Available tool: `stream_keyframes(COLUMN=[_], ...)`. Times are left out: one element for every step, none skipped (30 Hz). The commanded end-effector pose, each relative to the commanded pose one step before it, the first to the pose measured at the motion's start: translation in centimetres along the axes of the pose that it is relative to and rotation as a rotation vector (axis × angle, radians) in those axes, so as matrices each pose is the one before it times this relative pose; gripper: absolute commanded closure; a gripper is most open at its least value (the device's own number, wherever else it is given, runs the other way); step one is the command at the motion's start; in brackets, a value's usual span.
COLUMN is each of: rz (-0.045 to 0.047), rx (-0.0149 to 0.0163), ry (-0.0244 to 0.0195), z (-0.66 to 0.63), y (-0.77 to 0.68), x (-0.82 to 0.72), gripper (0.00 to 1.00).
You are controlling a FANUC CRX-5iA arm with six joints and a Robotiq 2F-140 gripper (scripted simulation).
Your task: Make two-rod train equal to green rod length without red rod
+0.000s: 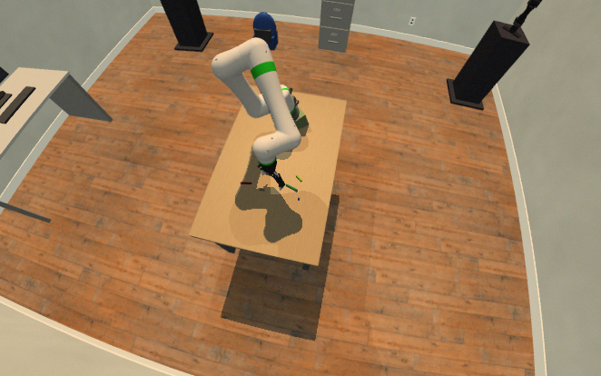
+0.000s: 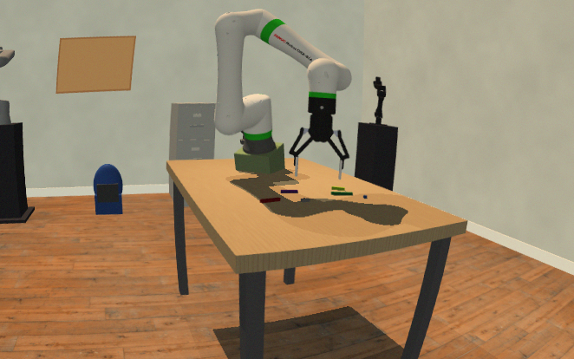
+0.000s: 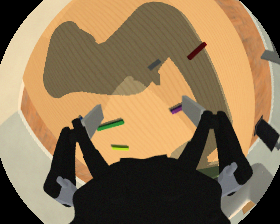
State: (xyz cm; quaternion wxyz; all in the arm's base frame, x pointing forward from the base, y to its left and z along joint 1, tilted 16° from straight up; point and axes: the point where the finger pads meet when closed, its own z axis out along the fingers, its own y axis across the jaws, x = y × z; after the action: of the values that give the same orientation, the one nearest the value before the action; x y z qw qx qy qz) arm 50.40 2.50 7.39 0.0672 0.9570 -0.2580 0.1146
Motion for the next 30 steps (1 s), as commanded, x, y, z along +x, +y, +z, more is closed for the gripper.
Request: stream_keyframes(rz=[0.16703, 0.03301, 0.03299, 0.03302, 0.03303, 0.033, 0.033, 0.0, 0.0, 0.09599, 0.02614, 0.02841, 0.03163, 0.03282, 0.03308, 0.03305, 0.03303, 0.03301, 0.03301, 0.03299, 0.03301, 0.03302, 0.03299, 0.03302, 0.0, 0.0, 0.09268, 0.0294, 0.02816, 0.03143], rx=[-0.00462, 0.00003, 0.00003, 0.00003, 0.00003, 0.00003, 0.00004, 0.0, 0.0, 0.00011, 0.00003, 0.00004, 0.00004, 0.00005, 0.00005, 0.00005, 0.00005, 0.00006, 0.00006, 0.00006, 0.00006, 0.00007, 0.00007, 0.00007, 0.0, 0.0, 0.00021, 0.00007, 0.00007, 0.00008], ry=[0.01214, 0.00004, 0.00004, 0.00004, 0.00004, 0.00005, 0.00005, 0.0, 0.0, 0.00014, 0.00004, 0.00004, 0.00005, 0.00005, 0.00005, 0.00005, 0.00005, 0.00005, 0.00005, 0.00005, 0.00005, 0.00005, 0.00005, 0.00005, 0.0, 0.0, 0.00015, 0.00005, 0.00004, 0.00005], z=[-0.036, -0.003, -0.003, -0.003, -0.003, -0.003, -0.003, 0.0, 0.0, -0.009, -0.002, -0.003, -0.003, -0.003, -0.003, -0.003, -0.003, -0.003, -0.004, -0.004, -0.004, -0.004, -0.004, -0.004, 0.0, 0.0, -0.011, -0.004, -0.003, -0.004], y=[0.551, 0.106, 0.104, 0.101, 0.098, 0.095, 0.093, 0.0, 0.0, 0.261, 0.063, 0.067, 0.071, 0.071, 0.068, 0.064, 0.061, 0.057, 0.053, 0.049, 0.045, 0.042, 0.038, 0.034, 0.0, 0.0, 0.084, 0.016, 0.013, 0.011], x=[0.327, 0.083, 0.087, 0.09, 0.093, 0.096, 0.098, 0.0, 0.0, 0.294, 0.086, 0.095, 0.108, 0.114, 0.117, 0.119, 0.121, 0.122, 0.124, 0.125, 0.127, 0.128, 0.129, 0.13, 0.0, 0.0, 0.368, 0.119, 0.114, 0.128], gripper=[0.0, 0.0, 0.0, 0.0, 0.0, 0.0, 0.0, 0.0, 0.0, 0.0, 0.0, 0.0, 0.0, 0.0, 0.0, 0.0, 0.0, 0.0, 0.0, 0.0, 0.0, 0.0, 0.0, 0.0, 0.0, 0.0, 0.0, 0.0, 0.0, 0.0])
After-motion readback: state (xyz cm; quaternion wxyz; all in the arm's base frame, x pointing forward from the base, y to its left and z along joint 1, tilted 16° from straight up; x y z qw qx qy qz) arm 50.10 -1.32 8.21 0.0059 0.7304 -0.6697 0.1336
